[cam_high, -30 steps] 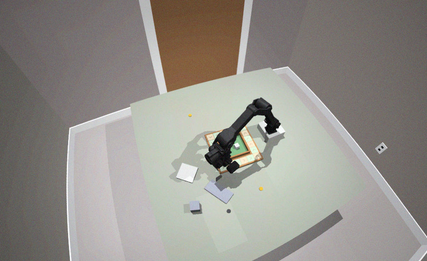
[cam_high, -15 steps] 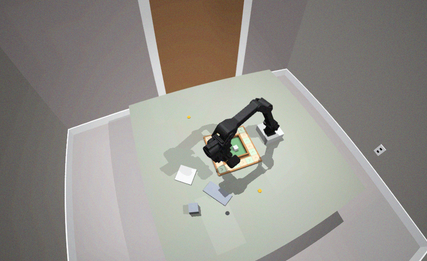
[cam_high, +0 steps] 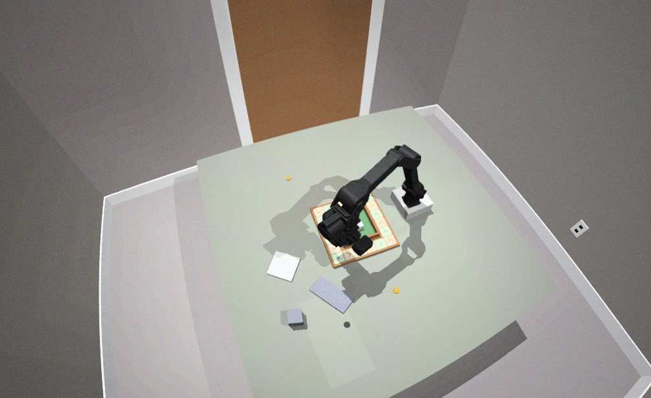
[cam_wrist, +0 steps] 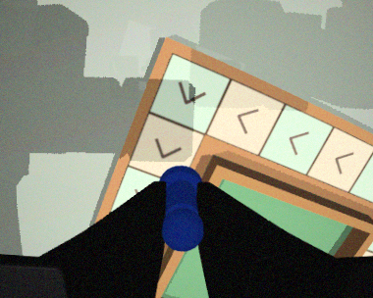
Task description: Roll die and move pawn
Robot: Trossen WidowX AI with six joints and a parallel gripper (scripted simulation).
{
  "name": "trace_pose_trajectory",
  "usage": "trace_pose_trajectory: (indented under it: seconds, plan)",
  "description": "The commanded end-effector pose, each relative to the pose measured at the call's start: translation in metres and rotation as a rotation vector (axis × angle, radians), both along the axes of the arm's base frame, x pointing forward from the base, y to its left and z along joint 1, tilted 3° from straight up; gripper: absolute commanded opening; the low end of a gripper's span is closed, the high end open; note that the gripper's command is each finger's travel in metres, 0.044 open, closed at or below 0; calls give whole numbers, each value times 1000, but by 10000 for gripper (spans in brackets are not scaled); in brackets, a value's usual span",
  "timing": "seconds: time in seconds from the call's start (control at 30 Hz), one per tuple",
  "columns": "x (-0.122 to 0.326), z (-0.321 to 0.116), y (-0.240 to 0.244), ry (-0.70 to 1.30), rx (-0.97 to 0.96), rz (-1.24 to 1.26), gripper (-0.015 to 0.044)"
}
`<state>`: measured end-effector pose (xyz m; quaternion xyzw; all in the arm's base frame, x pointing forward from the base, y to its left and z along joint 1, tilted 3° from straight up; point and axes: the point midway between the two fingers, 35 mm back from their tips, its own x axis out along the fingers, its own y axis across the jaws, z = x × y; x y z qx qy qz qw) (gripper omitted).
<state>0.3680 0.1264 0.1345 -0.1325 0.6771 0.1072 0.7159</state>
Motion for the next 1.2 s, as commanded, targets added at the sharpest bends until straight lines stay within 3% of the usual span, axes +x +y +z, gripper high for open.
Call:
trace_pose_trajectory:
  seconds: [0.0, 1.17]
  plan:
    - [-11, -7, 2, 5, 0, -1, 0]
    - [-108, -70, -1, 14, 0, -1, 0]
